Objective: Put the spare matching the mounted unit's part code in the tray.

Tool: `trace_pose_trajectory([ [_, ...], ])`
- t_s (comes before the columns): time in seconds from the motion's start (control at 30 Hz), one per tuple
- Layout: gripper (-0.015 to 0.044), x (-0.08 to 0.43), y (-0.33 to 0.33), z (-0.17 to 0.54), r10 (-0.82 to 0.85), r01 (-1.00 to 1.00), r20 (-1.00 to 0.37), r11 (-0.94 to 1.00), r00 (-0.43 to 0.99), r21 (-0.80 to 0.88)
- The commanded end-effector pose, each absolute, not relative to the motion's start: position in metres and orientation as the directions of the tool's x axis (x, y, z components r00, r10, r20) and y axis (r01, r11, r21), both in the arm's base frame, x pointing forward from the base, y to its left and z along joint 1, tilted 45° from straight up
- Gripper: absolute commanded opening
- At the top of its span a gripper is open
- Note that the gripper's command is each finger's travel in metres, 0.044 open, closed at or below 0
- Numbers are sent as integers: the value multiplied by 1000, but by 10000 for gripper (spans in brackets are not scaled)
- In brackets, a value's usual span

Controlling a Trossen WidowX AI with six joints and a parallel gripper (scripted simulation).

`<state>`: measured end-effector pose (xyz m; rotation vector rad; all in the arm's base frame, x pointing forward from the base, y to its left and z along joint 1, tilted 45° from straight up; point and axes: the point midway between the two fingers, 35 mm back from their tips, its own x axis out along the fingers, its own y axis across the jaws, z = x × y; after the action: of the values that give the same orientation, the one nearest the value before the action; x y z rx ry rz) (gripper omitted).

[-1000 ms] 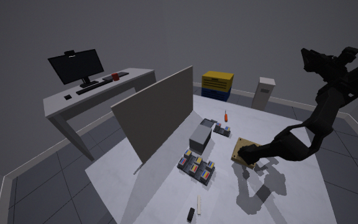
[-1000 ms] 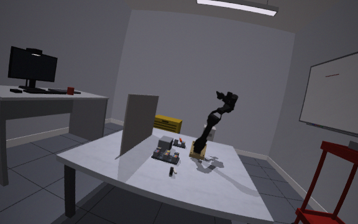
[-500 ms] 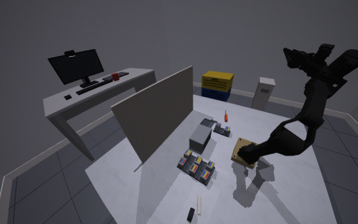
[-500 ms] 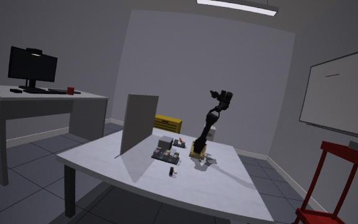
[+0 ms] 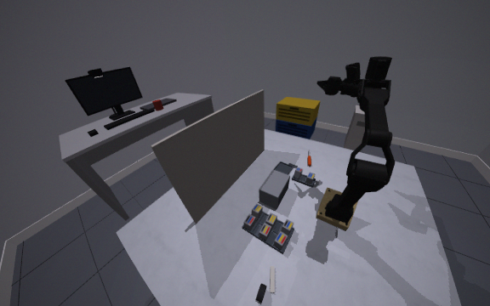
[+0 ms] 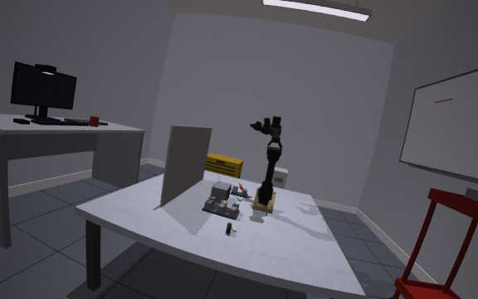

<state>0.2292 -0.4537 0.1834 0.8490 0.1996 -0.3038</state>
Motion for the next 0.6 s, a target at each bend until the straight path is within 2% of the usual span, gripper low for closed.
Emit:
trace_pose_trajectory([
  [0.0,440,287,-415,163,-40,320,-383,636,923,703],
  [0.3,440,368,-311,127,245,250,-556,702,794,667],
  [0.57,440,404,-200,103,495,129,-672,745,551,655],
])
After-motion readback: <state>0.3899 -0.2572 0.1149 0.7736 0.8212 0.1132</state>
